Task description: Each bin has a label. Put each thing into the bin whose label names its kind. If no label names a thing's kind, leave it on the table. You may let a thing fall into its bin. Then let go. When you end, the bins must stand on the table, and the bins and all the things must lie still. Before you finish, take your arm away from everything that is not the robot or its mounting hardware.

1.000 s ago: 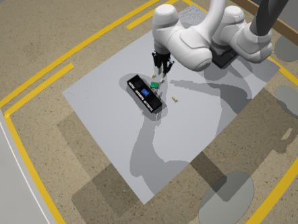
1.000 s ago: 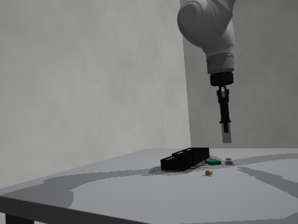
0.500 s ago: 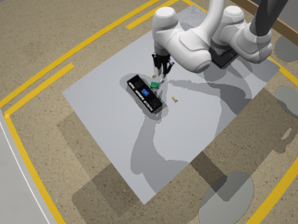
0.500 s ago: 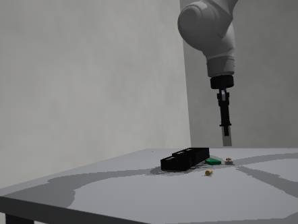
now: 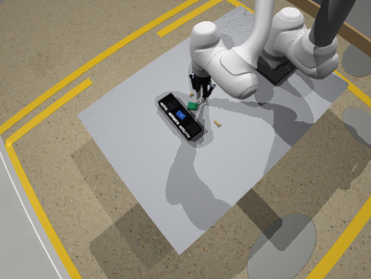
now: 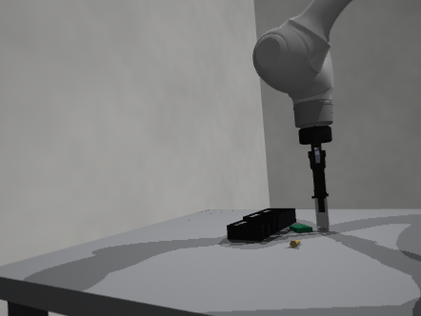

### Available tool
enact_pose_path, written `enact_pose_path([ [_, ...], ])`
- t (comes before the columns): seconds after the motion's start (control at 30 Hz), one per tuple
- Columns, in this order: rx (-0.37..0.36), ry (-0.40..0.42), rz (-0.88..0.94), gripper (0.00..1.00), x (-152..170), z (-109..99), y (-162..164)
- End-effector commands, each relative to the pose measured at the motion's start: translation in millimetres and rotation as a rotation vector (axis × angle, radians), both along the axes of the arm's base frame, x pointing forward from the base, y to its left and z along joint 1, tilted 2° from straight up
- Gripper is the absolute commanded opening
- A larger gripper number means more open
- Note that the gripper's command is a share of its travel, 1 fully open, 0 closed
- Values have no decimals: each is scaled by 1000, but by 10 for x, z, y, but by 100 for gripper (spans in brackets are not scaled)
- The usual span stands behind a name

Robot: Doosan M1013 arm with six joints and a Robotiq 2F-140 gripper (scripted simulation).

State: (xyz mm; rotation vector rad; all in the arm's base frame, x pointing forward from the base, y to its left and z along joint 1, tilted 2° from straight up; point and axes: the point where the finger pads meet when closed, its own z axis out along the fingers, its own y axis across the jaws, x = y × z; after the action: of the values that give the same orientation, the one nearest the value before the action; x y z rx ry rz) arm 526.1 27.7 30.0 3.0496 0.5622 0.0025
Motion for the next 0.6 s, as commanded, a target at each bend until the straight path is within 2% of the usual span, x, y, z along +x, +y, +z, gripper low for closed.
enact_pose_path([
  [0.0, 0, 0, 0, 18, 2, -37, -1],
  [0.23, 0, 0, 0, 18, 2, -130, -5],
  [0.57, 0, 0, 0, 18, 1, -130, -5],
])
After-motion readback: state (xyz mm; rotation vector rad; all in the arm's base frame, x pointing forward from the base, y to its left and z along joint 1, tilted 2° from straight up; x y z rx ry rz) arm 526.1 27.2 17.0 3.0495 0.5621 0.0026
